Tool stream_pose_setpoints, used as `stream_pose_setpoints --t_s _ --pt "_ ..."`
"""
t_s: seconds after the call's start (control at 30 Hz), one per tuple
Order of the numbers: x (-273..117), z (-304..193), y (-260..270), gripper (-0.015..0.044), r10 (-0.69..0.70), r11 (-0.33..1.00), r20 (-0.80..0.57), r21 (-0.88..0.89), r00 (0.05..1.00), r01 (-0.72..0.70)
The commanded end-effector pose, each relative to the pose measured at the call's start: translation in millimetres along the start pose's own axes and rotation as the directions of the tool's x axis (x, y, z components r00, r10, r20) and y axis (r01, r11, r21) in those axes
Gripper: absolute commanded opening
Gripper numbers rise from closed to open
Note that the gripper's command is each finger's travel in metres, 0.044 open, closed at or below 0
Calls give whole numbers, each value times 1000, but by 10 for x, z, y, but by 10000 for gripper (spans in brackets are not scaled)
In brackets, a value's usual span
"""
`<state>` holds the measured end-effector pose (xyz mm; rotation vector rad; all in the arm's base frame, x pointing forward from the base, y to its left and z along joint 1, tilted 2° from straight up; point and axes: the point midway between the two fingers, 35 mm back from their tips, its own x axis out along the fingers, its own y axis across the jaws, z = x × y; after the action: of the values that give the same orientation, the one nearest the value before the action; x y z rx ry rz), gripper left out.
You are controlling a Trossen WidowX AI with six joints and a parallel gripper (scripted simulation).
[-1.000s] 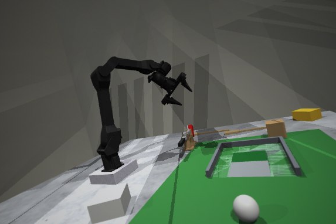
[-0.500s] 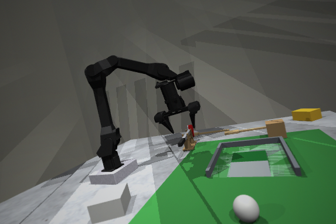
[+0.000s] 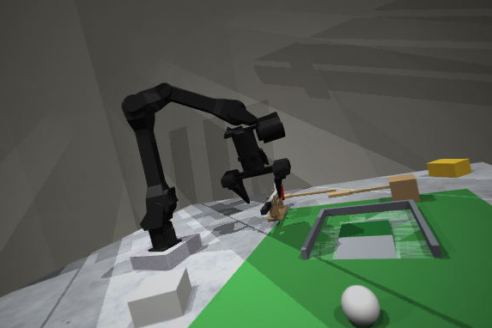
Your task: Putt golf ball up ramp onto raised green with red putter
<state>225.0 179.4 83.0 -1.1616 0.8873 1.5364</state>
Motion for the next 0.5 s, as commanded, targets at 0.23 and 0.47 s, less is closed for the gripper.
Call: stream_pose_setpoints --t_s 0.23,0.47 --pt "305 -78 1 440 4 1000 4 -4 1000 -4" --pt "334 -86 1 440 4 1000 4 -4 1000 -4"
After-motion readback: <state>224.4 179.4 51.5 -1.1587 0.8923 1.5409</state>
